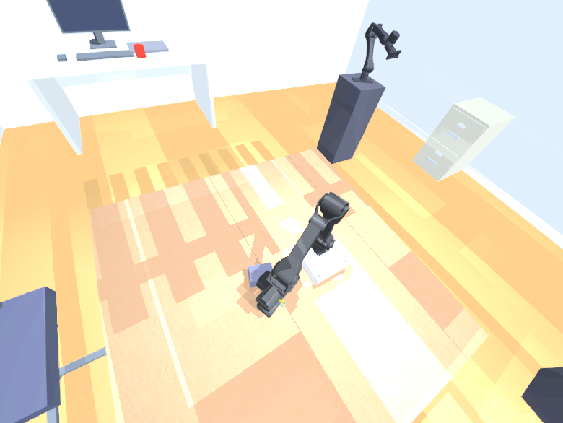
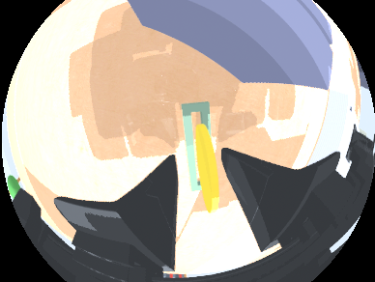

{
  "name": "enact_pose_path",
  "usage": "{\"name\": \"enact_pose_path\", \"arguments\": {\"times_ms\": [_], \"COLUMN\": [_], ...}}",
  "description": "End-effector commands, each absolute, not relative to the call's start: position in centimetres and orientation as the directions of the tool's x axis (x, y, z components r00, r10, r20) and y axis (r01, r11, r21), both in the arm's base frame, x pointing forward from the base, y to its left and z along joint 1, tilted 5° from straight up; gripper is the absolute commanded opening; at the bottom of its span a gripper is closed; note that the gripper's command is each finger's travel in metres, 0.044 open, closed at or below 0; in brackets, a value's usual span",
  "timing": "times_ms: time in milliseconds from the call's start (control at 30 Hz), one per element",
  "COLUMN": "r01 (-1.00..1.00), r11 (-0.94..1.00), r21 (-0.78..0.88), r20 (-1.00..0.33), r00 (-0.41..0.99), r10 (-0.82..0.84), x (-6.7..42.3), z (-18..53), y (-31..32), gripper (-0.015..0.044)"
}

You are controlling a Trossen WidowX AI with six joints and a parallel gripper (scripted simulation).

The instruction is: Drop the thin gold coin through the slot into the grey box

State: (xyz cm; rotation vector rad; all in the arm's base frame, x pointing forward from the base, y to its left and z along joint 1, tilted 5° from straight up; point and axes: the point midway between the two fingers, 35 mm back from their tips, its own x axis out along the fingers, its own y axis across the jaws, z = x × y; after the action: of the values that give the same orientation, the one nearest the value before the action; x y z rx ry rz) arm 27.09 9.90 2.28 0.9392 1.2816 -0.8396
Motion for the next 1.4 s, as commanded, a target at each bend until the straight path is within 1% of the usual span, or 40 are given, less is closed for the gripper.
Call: {"name": "enact_pose_path", "arguments": {"times_ms": [0, 167, 533, 1367], "r01": [0.912, 0.912, 0.912, 0.912], "r11": [0.399, 0.399, 0.399, 0.399], "r21": [0.095, 0.095, 0.095, 0.096], "r20": [-0.995, -0.995, -0.995, -0.995], "r00": [0.102, 0.102, 0.102, 0.103], "r10": [0.004, 0.004, 0.004, 0.004], "x": [26.9, 26.9, 27.0, 26.7], "z": [1.8, 1.8, 2.0, 8.1], "y": [9.9, 9.9, 9.9, 10.1], "gripper": [0.0134, 0.0003, 0.0000, 0.0000]}}
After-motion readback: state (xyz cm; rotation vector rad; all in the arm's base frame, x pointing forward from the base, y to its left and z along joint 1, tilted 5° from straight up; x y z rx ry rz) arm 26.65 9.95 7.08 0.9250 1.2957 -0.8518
